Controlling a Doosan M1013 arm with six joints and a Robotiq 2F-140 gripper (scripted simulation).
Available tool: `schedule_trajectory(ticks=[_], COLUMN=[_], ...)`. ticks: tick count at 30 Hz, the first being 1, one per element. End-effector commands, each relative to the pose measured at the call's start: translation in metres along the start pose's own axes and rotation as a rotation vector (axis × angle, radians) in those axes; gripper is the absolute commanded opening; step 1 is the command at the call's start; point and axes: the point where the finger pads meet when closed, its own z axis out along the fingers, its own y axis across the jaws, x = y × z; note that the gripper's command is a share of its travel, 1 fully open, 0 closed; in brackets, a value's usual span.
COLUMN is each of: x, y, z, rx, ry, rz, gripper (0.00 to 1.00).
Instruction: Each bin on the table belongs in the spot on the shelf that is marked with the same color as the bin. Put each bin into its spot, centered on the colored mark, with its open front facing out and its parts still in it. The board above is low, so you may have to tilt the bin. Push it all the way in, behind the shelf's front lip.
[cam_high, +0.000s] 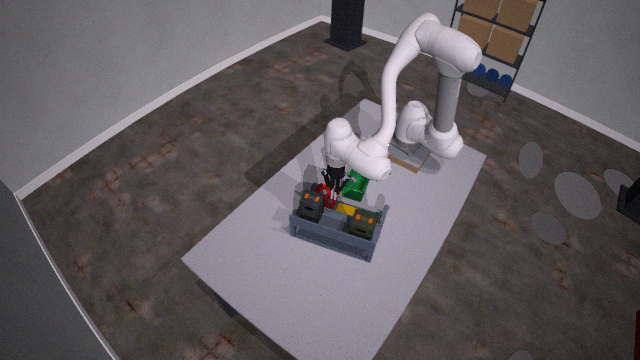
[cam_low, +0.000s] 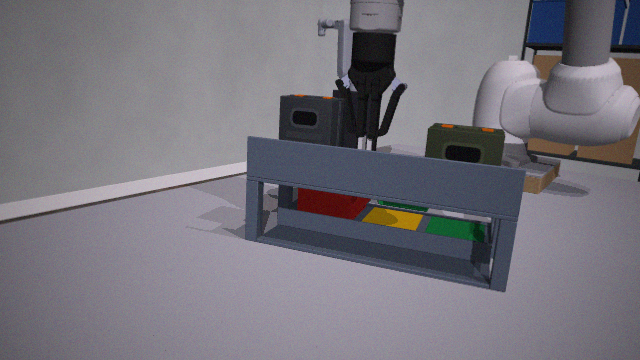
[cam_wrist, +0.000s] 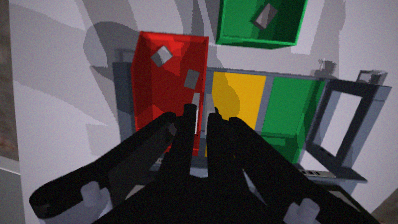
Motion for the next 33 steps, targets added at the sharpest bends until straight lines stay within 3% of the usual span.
schedule_trajectory(ticks=[1,33], x=[0.000,0.002], y=[0.000,0.000], z=[-0.003,-0.054], rx=[0.000,0.000], ry=[0.000,0.000], rz=[0.000,0.000], gripper=[0.15,0.15])
